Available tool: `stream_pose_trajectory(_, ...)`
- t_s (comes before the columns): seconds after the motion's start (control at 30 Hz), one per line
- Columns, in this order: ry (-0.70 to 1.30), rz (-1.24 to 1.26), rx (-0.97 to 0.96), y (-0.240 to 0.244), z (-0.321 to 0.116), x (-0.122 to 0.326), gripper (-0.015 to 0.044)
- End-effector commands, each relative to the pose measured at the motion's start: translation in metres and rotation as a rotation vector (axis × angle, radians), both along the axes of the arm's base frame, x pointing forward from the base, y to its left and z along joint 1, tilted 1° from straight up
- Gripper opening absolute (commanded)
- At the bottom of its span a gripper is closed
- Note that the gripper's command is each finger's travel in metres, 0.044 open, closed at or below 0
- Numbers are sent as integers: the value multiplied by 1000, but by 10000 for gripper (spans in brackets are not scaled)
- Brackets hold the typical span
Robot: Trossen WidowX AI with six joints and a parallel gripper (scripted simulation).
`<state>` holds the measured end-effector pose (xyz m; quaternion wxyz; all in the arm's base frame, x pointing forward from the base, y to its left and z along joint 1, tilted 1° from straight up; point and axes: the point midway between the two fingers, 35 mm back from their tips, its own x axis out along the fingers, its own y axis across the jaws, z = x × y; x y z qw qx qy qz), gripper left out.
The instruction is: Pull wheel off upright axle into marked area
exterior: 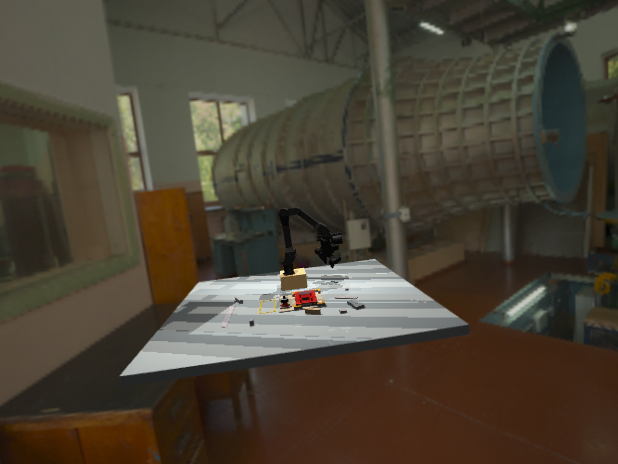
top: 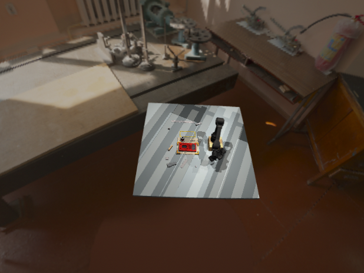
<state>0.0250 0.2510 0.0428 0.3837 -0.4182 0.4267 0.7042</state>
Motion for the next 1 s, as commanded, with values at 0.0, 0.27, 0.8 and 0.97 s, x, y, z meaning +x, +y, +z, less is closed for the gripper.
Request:
stream_pose_trajectory(0.0, -4, -267, -73, 0, 0, 40, 300)
stream_pose_trajectory(0.27, 11, -848, -180, -20, 6, 128, 300)
stream_pose_trajectory(0.8, 167, -1996, -345, -136, 17, 265, 300)
stream_pose_trajectory(0.97, 237, -2411, -399, -191, 22, 295, 300)
